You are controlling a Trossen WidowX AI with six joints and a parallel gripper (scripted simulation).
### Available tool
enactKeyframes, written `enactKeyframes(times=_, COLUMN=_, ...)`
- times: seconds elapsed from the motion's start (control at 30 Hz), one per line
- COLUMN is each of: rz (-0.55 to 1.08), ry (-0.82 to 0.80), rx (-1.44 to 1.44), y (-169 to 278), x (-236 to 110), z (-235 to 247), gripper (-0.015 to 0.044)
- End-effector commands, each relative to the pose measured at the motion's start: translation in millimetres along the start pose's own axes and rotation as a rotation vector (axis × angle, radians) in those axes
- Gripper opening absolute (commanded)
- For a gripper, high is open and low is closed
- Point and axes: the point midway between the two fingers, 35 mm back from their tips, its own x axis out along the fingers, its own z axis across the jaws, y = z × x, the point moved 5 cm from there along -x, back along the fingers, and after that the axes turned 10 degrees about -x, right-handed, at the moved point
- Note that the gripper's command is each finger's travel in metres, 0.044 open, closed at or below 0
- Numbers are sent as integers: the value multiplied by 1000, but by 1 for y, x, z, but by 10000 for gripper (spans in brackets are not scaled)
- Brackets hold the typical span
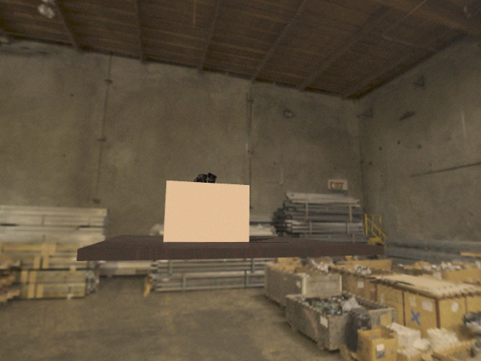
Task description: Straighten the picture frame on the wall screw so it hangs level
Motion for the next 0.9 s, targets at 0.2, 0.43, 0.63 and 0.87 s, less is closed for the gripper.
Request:
enactKeyframes(times=0.2, rz=-96, ry=119, rx=76, y=22, x=-61, z=-53, gripper=260)
enactKeyframes(times=0.43, rz=-98, ry=120, rx=77, y=22, x=-62, z=-54, gripper=260)
enactKeyframes(times=0.63, rz=-98, ry=120, rx=77, y=22, x=-62, z=-54, gripper=260)
enactKeyframes(times=0.87, rz=-98, ry=120, rx=77, y=22, x=-62, z=-54, gripper=260)
